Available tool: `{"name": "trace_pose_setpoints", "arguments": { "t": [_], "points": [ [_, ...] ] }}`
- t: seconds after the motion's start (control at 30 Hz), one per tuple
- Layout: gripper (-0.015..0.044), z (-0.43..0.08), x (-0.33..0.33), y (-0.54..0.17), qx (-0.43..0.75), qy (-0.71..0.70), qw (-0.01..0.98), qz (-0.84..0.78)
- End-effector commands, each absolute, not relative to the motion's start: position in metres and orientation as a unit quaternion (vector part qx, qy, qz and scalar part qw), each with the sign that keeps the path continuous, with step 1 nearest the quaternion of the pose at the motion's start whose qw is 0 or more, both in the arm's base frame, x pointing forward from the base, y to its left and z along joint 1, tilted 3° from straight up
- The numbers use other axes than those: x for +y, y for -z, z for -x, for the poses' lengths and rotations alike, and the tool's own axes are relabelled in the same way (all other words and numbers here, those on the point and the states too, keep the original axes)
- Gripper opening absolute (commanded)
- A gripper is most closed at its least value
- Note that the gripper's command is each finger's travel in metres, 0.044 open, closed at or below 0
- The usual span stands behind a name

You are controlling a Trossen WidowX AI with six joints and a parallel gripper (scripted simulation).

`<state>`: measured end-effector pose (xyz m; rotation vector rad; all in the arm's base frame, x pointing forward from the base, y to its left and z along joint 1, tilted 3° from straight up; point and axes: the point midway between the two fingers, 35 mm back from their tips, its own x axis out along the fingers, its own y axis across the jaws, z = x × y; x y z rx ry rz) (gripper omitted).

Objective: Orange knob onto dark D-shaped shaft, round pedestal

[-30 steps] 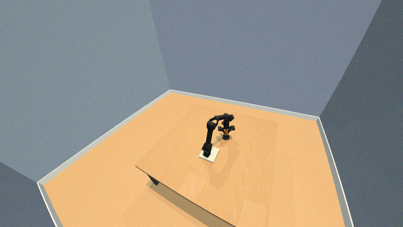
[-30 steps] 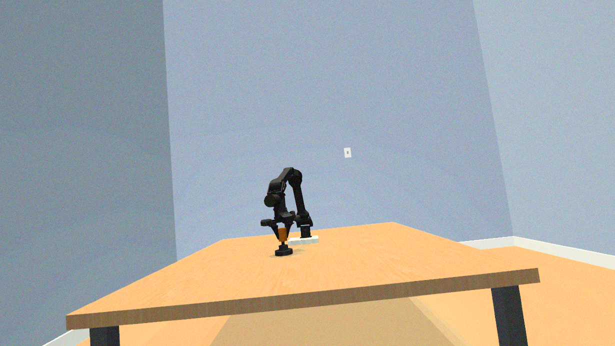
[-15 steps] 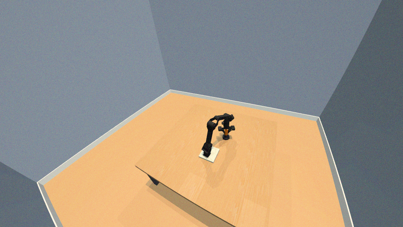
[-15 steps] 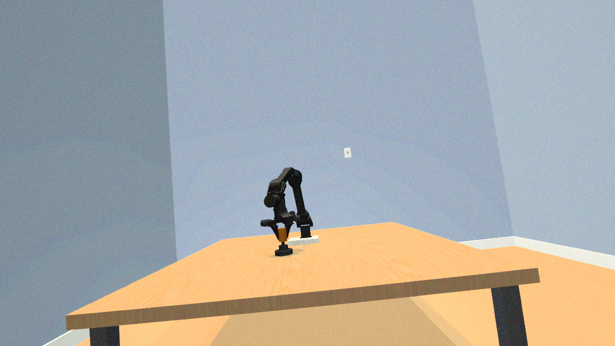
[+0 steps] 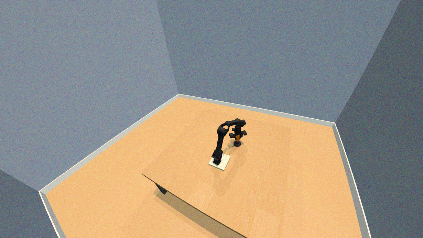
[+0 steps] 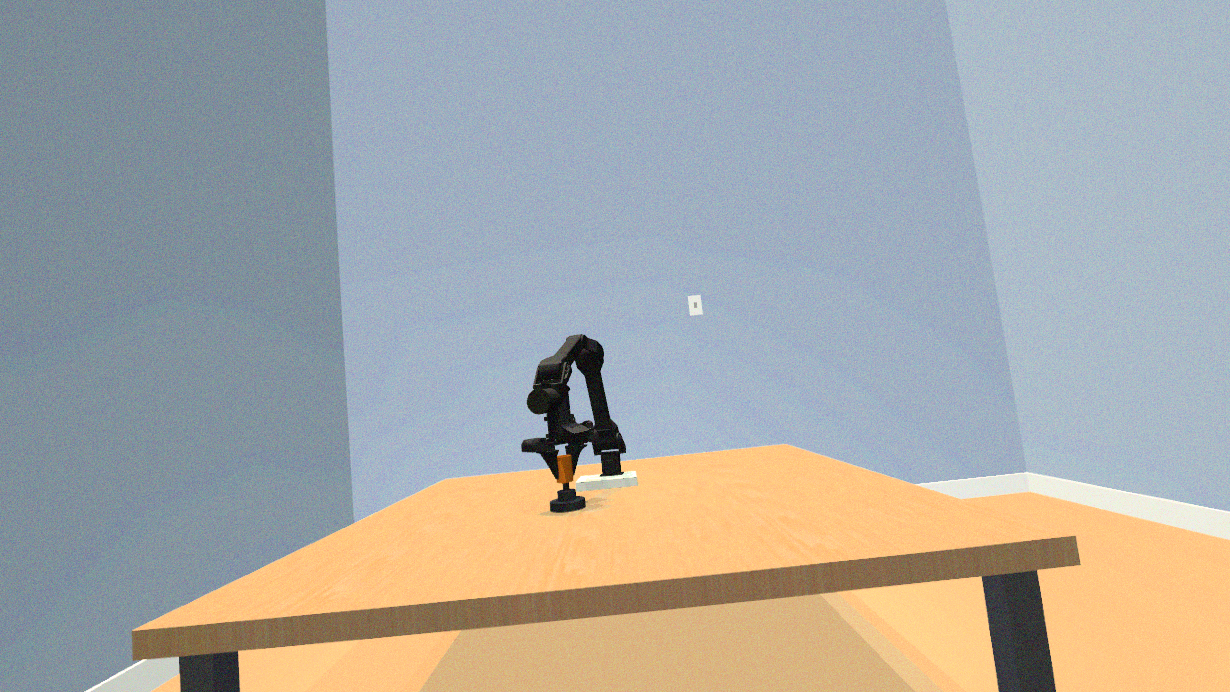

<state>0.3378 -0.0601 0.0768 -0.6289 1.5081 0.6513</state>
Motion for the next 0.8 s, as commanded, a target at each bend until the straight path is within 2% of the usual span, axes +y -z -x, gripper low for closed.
{"name": "trace_pose_setpoints", "arguments": {
  "t": [0.0,0.77],
  "points": [
    [0.0,-0.3389,-0.0608,-0.0773,0.658,-0.286,0.638,0.28],
    [0.0,-0.3345,-0.0597,-0.0731,0.658,-0.286,0.638,0.28]
  ]
}}
